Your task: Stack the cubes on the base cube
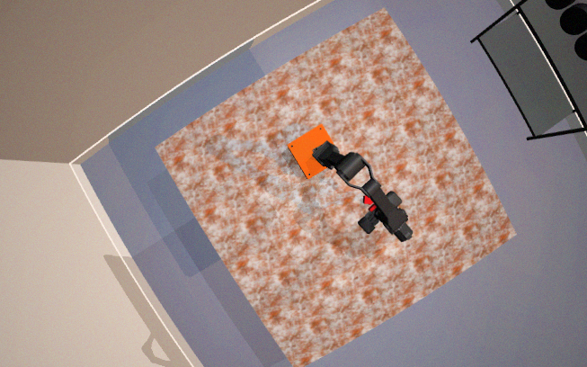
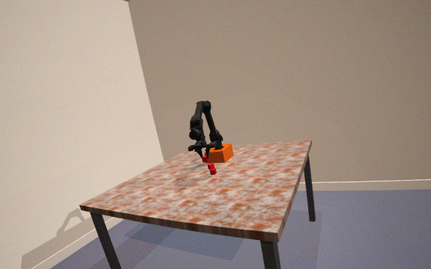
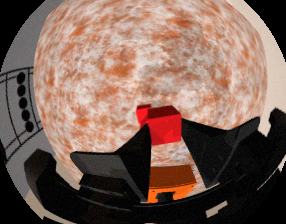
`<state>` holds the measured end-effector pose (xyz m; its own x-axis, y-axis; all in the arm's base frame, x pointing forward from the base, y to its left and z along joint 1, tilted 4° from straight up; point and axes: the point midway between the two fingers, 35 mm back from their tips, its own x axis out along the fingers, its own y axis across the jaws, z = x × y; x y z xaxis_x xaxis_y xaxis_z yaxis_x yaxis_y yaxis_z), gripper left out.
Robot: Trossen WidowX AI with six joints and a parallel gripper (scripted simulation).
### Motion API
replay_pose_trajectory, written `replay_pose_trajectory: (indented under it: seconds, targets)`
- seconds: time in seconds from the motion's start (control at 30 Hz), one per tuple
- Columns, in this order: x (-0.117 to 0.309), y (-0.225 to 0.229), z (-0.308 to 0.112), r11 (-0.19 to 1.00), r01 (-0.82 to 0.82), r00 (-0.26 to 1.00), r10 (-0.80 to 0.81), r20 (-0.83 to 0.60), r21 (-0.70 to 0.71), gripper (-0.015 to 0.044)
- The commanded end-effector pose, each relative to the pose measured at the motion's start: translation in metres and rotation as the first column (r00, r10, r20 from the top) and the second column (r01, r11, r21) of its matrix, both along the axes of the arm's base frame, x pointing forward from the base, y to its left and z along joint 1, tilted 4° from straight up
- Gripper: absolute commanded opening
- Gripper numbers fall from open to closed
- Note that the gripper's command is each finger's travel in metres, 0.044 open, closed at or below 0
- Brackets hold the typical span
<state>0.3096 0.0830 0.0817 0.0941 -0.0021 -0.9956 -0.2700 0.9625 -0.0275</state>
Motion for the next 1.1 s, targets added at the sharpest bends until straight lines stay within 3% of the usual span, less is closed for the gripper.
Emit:
replay_pose_trajectory:
  seconds: [0.0, 0.47, 1.07]
  targets:
    - [-0.004, 0.008, -0.002, 0.983, -0.183, 0.983, 0.183, -0.002, -0.023, 0.0105]
    - [-0.017, 0.037, -0.005, 0.72, -0.691, 0.722, 0.691, -0.028, -0.07, 0.0105]
    - [-0.016, 0.039, -0.032, 0.72, -0.692, 0.722, 0.692, -0.015, -0.052, 0.0105]
